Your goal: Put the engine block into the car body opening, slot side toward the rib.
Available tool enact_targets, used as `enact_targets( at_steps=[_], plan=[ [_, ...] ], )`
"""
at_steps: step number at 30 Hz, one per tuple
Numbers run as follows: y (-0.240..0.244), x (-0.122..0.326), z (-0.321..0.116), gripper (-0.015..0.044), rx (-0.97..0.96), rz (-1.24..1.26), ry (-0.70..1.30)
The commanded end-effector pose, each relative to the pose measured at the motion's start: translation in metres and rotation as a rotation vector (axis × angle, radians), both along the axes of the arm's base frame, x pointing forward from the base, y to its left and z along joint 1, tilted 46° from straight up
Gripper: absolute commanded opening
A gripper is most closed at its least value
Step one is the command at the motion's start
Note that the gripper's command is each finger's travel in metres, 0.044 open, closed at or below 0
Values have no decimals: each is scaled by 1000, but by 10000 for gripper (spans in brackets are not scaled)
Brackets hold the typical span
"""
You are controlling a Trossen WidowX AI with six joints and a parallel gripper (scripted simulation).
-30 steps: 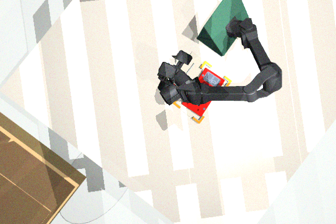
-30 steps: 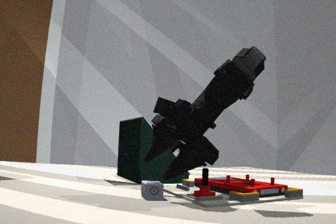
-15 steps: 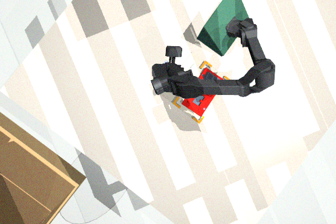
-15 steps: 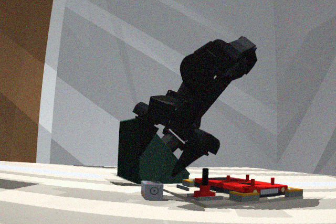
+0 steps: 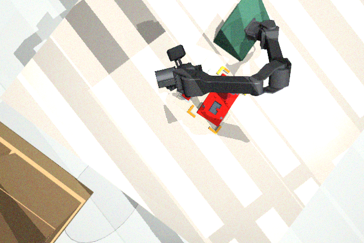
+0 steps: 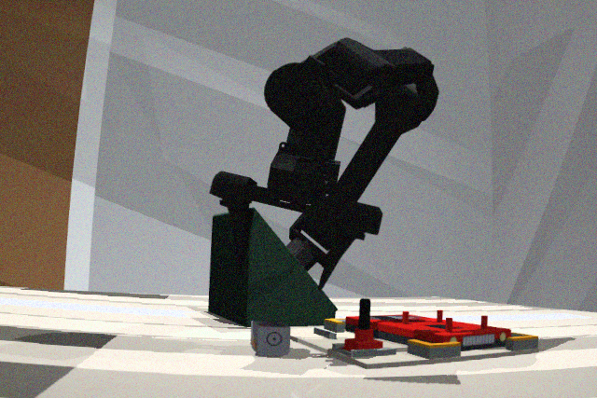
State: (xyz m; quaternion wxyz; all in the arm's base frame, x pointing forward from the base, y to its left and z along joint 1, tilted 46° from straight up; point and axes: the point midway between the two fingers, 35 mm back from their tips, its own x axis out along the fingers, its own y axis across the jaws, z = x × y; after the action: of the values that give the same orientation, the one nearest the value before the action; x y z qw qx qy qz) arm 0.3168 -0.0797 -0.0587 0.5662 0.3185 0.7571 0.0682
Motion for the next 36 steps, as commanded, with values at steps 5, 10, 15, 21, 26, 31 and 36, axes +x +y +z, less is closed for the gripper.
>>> enact_targets(
  at_steps=[5, 10, 15, 21, 26, 31, 36],
  plan=[
    [-11, 3, 6, 440, 156, 137, -182],
    [-17, 4, 9, 440, 212, 188, -274],
    [-17, 4, 9, 440, 212, 188, -274],
    [-20, 2, -3, 440, 211, 188, -274],
    [0, -2, -23, 440, 212, 188, -274],
    [6, -2, -28, 440, 213, 188, -275],
    [11, -2, -33, 440, 213, 188, -275]
  ],
)
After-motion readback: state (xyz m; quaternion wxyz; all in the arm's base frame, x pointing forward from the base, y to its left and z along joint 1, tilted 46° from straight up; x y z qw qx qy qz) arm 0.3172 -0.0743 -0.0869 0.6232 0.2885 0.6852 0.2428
